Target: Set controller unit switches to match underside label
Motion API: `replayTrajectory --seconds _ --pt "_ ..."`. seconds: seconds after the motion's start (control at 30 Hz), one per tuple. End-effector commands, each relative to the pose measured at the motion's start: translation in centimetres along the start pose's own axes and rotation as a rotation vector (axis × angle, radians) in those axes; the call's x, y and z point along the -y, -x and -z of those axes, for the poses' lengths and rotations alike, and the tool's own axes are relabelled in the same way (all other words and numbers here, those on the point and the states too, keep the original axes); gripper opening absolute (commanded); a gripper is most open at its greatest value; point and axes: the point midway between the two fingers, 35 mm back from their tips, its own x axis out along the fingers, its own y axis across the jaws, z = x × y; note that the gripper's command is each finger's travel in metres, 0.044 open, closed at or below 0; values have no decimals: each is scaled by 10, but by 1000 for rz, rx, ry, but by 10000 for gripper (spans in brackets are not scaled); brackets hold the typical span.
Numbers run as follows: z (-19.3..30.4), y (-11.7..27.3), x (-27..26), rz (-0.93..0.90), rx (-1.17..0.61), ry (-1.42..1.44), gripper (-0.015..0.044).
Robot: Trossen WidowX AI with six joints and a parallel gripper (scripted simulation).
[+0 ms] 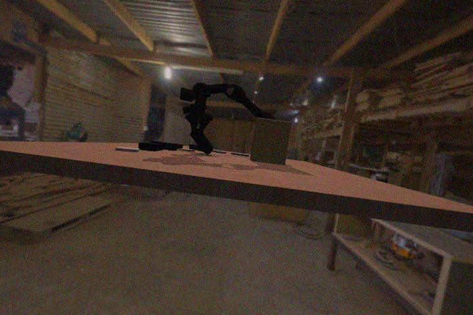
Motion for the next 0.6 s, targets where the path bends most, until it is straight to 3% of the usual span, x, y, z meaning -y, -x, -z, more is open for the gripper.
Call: replayTrajectory --seconds 0.0,0.57 --pt "7 1 -1 -1 -10 5 336" --pt "19 8 -1 -1 -11 6 336"
